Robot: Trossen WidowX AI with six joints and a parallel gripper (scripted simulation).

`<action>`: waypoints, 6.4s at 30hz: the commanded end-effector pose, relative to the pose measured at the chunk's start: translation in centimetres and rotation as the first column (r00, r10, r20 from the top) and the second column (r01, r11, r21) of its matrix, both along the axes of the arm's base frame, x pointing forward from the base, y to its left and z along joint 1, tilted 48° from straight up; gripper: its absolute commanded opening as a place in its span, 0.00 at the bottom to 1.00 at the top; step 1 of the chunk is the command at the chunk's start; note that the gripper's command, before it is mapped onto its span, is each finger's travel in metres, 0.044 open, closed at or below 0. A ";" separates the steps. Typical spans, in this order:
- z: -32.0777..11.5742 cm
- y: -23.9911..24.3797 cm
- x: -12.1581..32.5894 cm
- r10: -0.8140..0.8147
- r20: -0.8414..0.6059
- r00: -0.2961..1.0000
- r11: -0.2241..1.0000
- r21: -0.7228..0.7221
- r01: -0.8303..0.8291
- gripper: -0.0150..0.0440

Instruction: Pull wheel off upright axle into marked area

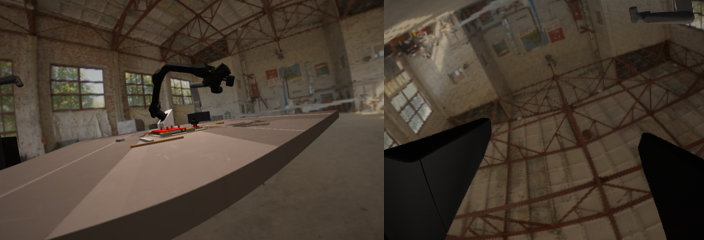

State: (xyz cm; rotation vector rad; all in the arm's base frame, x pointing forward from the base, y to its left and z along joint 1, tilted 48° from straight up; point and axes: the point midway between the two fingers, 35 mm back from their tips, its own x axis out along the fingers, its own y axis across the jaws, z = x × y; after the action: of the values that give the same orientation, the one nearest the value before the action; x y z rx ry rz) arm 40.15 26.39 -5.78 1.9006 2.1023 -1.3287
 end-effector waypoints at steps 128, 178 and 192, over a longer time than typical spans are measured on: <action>4.5 -31.1 -3.7 0.822 -0.456 -0.341 -0.556 -0.511 -0.656 0.25; 5.6 -29.9 -3.6 0.821 -0.455 -0.344 -0.557 -0.508 -0.657 0.25; 5.9 -29.6 -3.5 0.821 -0.455 -0.344 -0.557 -0.507 -0.658 0.25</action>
State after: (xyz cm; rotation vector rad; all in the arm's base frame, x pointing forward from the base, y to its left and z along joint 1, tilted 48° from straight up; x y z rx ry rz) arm 36.47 -3.36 -0.06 -0.5109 1.4896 -0.7988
